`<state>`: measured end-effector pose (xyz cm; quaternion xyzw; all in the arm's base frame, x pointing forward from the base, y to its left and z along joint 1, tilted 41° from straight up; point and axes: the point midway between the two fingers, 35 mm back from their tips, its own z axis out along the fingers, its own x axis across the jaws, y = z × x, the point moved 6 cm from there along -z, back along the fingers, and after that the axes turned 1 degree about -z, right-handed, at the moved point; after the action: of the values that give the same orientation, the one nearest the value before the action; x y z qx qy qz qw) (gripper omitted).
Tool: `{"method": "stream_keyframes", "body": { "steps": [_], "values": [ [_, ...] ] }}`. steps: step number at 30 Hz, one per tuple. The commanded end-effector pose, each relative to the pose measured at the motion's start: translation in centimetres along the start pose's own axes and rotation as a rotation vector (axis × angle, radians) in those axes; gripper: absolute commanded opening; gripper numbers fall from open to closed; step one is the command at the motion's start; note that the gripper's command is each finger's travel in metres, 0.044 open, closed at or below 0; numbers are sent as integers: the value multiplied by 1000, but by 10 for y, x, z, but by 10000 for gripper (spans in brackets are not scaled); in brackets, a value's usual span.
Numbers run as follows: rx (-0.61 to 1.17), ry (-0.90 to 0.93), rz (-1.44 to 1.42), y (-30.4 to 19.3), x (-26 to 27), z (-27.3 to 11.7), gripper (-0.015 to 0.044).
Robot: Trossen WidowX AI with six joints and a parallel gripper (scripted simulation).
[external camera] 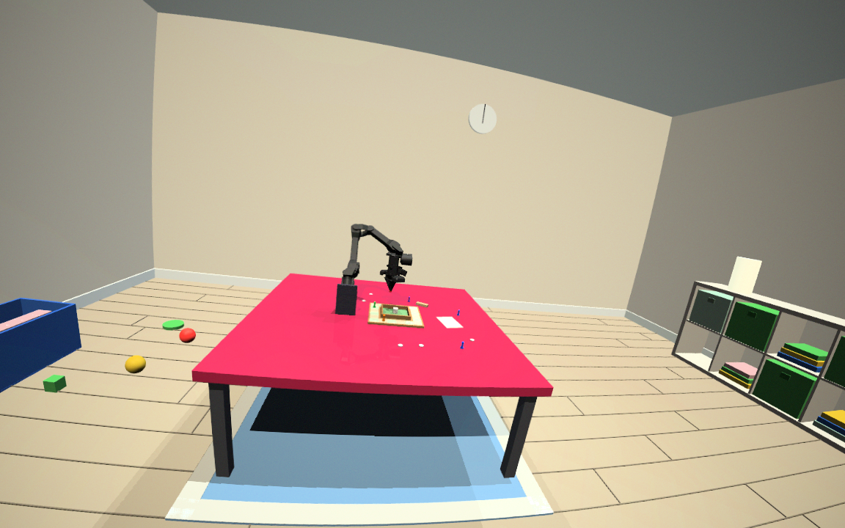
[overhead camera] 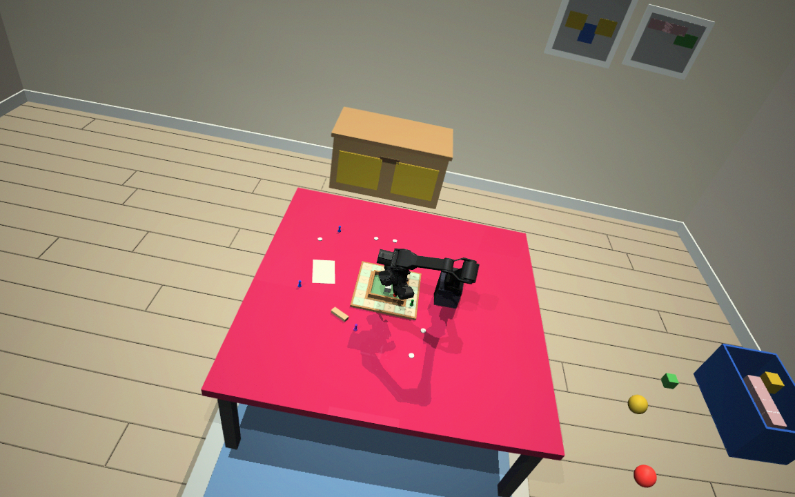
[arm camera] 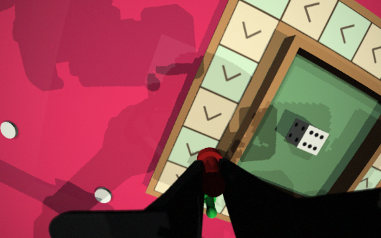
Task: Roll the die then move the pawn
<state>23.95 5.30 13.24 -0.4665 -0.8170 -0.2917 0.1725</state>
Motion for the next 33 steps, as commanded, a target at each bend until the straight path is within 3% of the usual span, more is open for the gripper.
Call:
{"method": "stream_keyframes", "body": {
  "steps": [1, 18, 33],
  "values": [
    [-3, 3, 0, -11, 7, 5, 0],
    [-3, 19, -10, -70, 33, 33, 0],
    [-3, 22, -11, -72, 35, 69, 0]
  ]
}}
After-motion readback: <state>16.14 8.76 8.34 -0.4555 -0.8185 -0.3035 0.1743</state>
